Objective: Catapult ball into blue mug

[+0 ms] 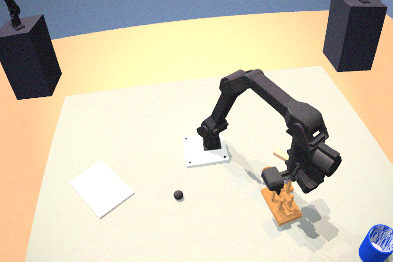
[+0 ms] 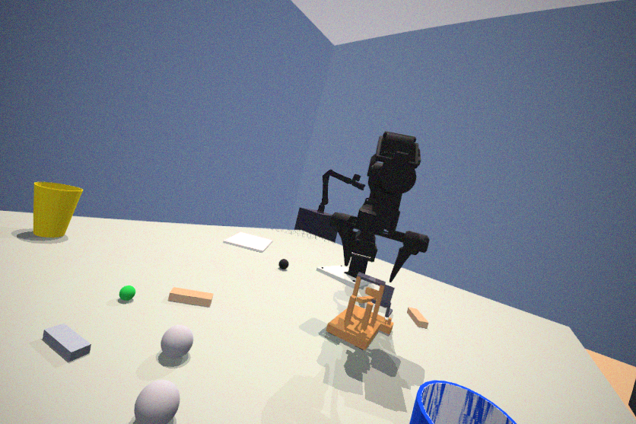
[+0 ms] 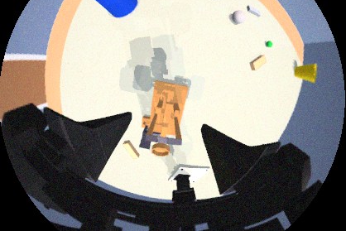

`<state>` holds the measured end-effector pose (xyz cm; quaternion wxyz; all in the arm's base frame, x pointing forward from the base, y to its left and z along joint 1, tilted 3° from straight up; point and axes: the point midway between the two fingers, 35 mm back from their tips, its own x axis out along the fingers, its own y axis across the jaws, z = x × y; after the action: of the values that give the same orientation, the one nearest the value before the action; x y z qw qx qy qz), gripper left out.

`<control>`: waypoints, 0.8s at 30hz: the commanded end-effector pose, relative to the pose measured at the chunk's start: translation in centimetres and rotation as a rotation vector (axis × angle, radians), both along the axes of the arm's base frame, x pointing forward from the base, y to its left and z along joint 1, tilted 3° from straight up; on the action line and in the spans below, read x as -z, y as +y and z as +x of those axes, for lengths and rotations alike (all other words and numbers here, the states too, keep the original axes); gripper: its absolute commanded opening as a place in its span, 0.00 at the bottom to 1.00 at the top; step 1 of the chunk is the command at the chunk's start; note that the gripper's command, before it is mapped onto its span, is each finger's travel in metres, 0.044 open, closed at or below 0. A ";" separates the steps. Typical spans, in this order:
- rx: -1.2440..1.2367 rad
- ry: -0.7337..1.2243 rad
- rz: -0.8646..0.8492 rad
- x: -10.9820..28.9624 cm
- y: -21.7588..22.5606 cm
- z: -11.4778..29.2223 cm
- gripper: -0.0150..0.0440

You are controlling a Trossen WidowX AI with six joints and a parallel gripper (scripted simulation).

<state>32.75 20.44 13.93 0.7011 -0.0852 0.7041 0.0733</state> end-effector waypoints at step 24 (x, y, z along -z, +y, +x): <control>-0.001 0.001 0.000 4.6 -0.2 -0.2 1.00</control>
<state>32.55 20.26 9.82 0.7008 -0.0850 0.7045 0.0728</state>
